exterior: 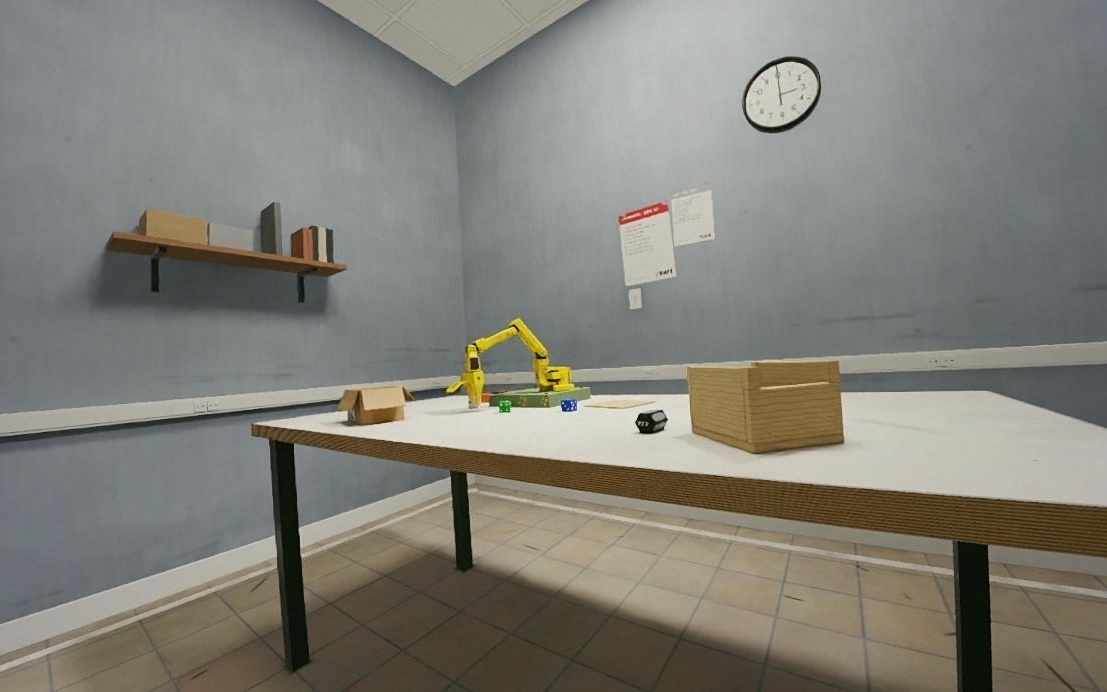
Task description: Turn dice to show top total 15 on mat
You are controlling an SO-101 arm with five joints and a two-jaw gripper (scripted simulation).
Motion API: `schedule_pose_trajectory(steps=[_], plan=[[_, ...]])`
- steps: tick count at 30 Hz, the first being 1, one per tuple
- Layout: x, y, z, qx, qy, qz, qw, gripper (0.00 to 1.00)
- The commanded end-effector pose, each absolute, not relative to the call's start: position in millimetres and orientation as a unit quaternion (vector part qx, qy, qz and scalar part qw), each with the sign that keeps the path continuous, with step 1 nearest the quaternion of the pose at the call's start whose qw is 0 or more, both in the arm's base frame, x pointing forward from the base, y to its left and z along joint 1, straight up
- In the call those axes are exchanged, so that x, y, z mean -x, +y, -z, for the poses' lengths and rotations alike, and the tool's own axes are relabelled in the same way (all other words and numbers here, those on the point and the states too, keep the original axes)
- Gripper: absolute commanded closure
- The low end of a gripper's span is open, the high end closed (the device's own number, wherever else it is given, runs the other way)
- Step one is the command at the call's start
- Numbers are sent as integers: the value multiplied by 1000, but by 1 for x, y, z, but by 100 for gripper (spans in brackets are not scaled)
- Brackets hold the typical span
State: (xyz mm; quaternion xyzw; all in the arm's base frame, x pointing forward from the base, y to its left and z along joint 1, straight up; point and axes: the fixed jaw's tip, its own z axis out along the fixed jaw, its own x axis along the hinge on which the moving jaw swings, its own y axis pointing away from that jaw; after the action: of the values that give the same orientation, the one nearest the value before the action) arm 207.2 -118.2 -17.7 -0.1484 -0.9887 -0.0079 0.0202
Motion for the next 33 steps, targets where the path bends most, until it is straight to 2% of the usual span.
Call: schedule_pose_trajectory(steps=[1, 13, 24, 33], plan=[[-209, -122, 2, 150, -989, 5, 12, 100], [-208, -121, -21, 150, -989, 5, 12, 100], [-209, -120, -23, 148, -989, 3, 8, 100], [-219, -95, -23, 110, -992, -20, -58, 100]])
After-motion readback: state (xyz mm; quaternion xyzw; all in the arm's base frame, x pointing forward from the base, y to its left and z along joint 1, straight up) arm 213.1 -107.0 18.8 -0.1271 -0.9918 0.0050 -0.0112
